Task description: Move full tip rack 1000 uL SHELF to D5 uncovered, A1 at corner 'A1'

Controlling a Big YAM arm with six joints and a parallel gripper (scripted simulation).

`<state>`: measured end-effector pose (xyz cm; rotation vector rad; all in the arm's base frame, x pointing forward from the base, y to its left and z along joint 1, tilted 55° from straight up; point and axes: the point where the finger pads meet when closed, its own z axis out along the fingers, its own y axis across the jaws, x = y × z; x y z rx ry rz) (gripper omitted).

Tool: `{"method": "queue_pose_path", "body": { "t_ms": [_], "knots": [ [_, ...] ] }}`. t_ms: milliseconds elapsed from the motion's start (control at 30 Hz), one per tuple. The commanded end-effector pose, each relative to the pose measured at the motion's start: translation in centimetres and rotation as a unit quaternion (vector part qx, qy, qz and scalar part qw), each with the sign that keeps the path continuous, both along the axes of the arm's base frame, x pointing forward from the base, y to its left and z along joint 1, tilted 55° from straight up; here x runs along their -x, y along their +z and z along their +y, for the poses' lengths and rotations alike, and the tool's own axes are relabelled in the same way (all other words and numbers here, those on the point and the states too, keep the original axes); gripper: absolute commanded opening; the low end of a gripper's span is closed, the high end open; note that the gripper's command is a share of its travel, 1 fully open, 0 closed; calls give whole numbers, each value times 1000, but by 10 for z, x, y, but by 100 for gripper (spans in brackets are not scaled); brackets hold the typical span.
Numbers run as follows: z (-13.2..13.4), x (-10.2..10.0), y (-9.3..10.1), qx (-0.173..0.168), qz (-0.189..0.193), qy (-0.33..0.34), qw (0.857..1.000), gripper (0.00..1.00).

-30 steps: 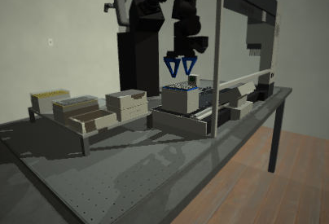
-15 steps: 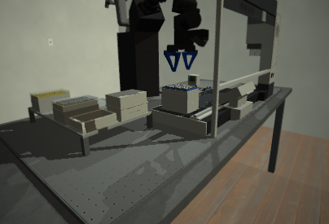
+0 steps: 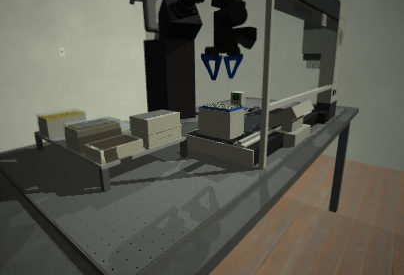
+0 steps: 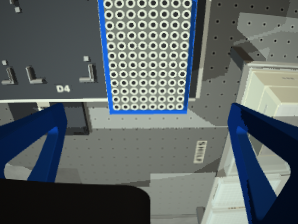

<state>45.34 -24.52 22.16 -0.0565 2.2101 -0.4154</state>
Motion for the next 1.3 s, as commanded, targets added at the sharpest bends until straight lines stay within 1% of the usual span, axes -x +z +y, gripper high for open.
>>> {"method": "queue_pose_path", "body": {
  "t_ms": [0, 233, 433, 500, 533, 567, 767, 833, 1000, 1067, 1100, 1133, 1167, 1267],
  "knots": [
    [-3, 11, 10, 8, -2, -2, 1000, 100],
    [0, 19, 19, 9, -4, -2, 1000, 100],
    [3, 27, 22, 8, -2, -2, 1000, 100],
    [3, 27, 22, 8, -2, -2, 1000, 100],
    [2, 26, 17, 5, 3, -2, 1000, 100],
    [4, 30, 24, 8, -2, -2, 1000, 100],
    [6, 37, 32, 9, -4, -2, 1000, 100],
    [8, 40, 31, 8, -2, -2, 1000, 100],
    [11, 47, 36, 8, -2, -2, 1000, 100],
    [11, 47, 36, 8, -2, -2, 1000, 100],
    [9, 45, 32, 5, 3, -2, 1000, 100],
    [11, 48, 40, 9, -4, -2, 1000, 100],
    [12, 50, 39, 8, -2, -2, 1000, 100],
    [13, 53, 45, 10, -5, -2, 1000, 100]
  ]
}}
